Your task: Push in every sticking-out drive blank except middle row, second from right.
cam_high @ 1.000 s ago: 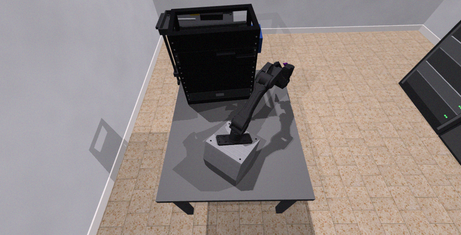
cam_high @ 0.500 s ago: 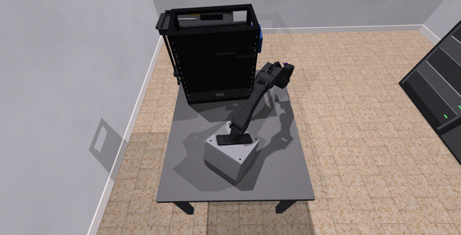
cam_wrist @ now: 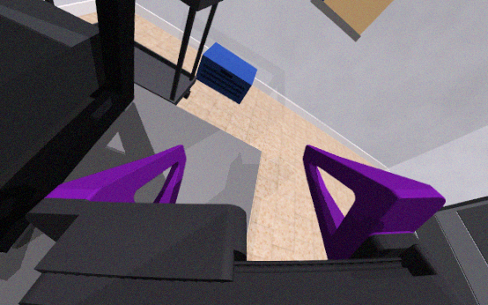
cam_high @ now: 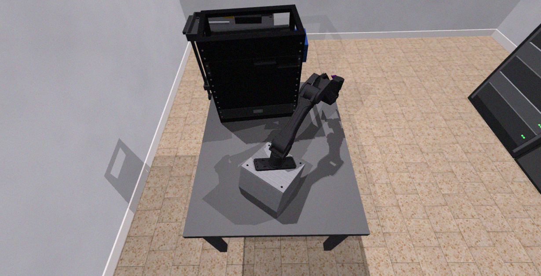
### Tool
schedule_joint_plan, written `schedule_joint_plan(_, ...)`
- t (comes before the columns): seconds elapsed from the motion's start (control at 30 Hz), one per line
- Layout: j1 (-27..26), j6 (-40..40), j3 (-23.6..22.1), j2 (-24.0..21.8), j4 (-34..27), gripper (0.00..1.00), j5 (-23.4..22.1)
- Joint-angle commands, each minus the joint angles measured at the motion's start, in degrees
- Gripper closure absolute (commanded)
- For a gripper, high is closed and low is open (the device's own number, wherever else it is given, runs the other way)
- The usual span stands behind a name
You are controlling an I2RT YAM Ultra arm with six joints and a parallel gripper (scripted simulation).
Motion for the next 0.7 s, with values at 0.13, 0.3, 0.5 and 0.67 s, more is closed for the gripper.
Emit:
schedule_joint_plan(0.13, 1.0, 1.36, -2.17, -0.12, 1.4, 0.0, 2.37)
schedule_joint_plan(0.3, 2.8, 3.09, -3.61, -3.2, 0.73, 0.0, 4.35)
schedule_joint_plan(0.5, 3.88, 6.16, -4.53, -6.18, -0.33, 0.0, 7.57)
schedule_joint_plan(0.67, 4.9, 9.11, -5.43, -9.34, -1.11, 0.0, 11.0)
